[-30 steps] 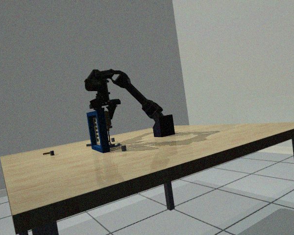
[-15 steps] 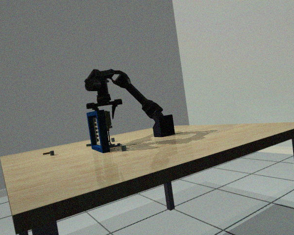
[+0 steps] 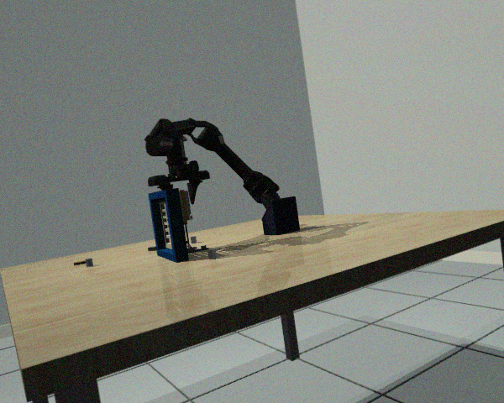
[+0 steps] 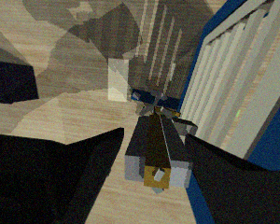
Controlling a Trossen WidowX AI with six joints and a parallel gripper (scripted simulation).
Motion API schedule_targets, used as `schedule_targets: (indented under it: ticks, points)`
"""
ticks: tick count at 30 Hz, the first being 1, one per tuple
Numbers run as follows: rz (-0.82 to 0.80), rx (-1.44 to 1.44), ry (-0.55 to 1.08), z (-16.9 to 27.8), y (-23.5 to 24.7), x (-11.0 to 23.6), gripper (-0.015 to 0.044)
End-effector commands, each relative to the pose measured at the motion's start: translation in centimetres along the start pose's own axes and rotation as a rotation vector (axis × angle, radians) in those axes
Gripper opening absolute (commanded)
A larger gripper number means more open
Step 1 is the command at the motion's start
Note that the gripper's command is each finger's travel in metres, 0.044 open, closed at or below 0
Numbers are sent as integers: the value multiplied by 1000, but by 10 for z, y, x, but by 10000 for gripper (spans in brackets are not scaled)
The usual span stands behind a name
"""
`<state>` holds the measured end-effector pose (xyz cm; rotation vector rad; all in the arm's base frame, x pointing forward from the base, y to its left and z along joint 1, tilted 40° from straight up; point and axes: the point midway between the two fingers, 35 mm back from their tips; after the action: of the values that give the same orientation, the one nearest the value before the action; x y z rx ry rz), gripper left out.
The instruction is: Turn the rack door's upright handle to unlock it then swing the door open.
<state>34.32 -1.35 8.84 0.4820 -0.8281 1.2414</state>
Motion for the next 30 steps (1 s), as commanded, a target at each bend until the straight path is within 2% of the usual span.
schedule_targets:
  ticks: [1,30]
  points:
    - [3,20,0,0,-1,-1,286]
    - [3,20,0,0,-1,-1,92]
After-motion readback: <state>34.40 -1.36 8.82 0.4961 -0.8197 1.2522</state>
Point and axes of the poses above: the point midway between the two fingers, 35 mm back from their tips, its own x axis back along the fingers, its own y axis across the jaws, z = x × y, and after that the axes turned 10 degrees about -x, right-handed
